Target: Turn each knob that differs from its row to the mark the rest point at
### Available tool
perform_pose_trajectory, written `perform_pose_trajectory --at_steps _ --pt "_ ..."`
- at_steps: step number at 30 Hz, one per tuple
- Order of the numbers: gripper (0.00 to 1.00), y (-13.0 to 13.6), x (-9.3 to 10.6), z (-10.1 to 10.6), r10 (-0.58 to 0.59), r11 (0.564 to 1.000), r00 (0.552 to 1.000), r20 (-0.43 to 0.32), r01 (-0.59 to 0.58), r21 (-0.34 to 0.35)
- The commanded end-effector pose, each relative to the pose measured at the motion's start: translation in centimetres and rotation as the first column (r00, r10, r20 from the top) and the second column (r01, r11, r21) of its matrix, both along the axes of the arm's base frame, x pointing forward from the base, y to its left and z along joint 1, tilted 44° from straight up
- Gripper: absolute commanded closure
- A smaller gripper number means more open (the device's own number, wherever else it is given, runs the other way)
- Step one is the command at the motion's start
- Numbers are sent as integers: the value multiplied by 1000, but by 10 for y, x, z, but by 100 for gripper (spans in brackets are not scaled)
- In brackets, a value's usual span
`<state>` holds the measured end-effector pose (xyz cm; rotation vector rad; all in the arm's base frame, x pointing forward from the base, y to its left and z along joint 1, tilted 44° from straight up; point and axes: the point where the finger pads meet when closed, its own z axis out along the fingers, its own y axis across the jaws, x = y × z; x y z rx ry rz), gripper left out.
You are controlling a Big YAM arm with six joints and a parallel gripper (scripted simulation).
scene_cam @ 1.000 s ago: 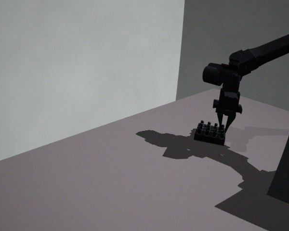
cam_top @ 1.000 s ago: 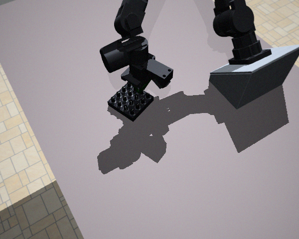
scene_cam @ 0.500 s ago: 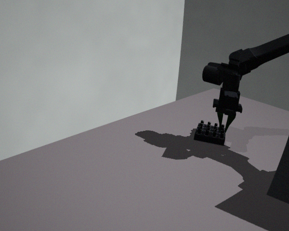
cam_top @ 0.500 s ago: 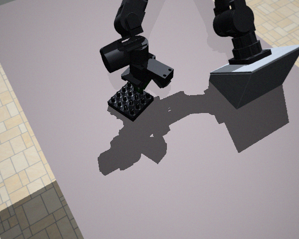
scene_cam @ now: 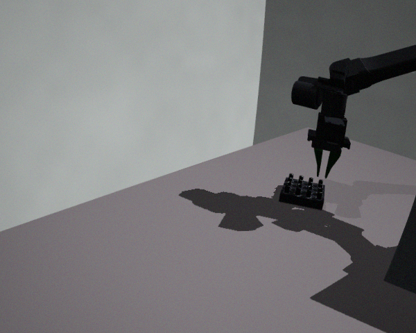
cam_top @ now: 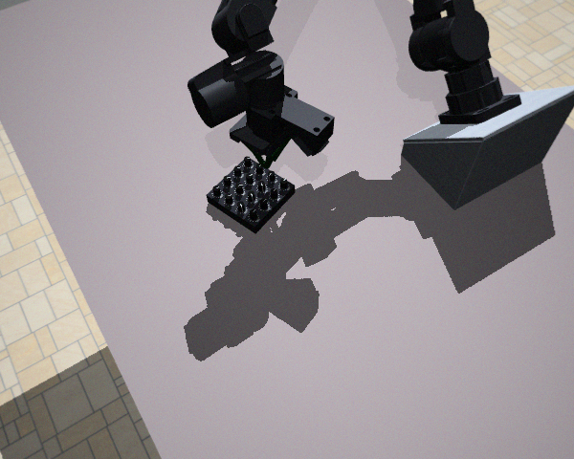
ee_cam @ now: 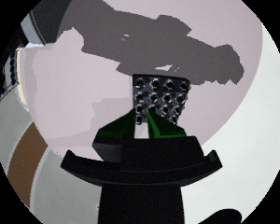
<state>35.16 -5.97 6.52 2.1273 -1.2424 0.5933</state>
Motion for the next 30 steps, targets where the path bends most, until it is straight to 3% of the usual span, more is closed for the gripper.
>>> perform_pose_trajectory --at_steps 1,19,26,30 --pt "82 8 10 18 -9 1000 999 49 9 13" --pt "82 4 7 16 -30 999 998 53 30 13" --pt "82 7 9 18 -84 996 990 114 82 26" --pt "82 12 13 21 -169 985 964 207 162 52"
